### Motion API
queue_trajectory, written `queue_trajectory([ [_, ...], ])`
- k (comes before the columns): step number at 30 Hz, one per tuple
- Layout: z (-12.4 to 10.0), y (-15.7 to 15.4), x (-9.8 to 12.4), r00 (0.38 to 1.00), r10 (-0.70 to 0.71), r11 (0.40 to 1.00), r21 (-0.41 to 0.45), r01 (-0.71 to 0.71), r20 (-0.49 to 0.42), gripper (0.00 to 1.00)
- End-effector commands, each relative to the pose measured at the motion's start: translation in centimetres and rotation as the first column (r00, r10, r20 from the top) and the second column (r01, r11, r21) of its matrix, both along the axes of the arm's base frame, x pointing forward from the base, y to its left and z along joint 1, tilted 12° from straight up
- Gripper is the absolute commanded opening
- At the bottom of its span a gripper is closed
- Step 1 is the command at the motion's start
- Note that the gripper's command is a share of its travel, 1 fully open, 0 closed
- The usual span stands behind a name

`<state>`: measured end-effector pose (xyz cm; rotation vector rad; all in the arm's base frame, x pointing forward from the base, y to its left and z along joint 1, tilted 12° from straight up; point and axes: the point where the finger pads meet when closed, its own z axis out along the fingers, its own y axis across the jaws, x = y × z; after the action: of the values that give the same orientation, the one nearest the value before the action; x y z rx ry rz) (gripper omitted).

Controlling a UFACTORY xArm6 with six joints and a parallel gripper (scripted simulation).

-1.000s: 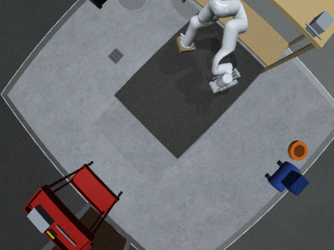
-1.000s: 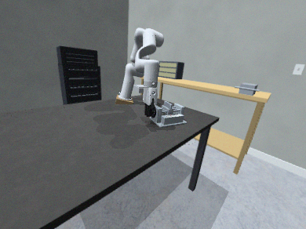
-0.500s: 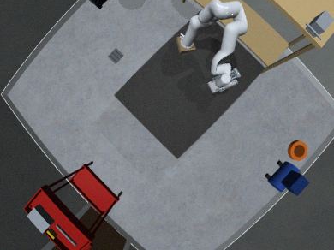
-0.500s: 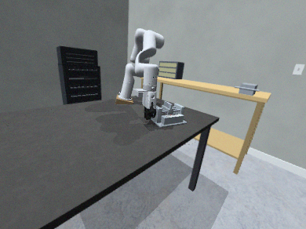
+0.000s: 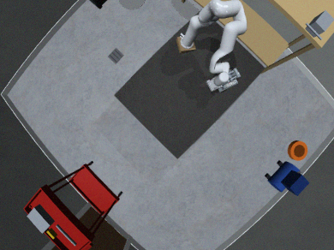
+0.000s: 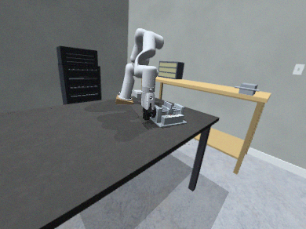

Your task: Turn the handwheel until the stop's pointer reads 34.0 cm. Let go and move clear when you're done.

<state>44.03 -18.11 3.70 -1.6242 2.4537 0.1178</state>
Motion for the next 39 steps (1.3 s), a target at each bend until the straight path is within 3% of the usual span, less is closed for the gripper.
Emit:
queue_trajectory([
  [1,0.1,0.2,-0.5,1.0,-0.001,1.0,-0.003,0.001,0.006,0.06],
  [20,1.1,0.8,-2.6,1.0,-0.001,1.0,-0.003,0.001,0.006,0.06],
  [39,4.6,0.2,-2.9,1.0,-0.001,1.0,-0.003,0.001,0.006,0.06],
])
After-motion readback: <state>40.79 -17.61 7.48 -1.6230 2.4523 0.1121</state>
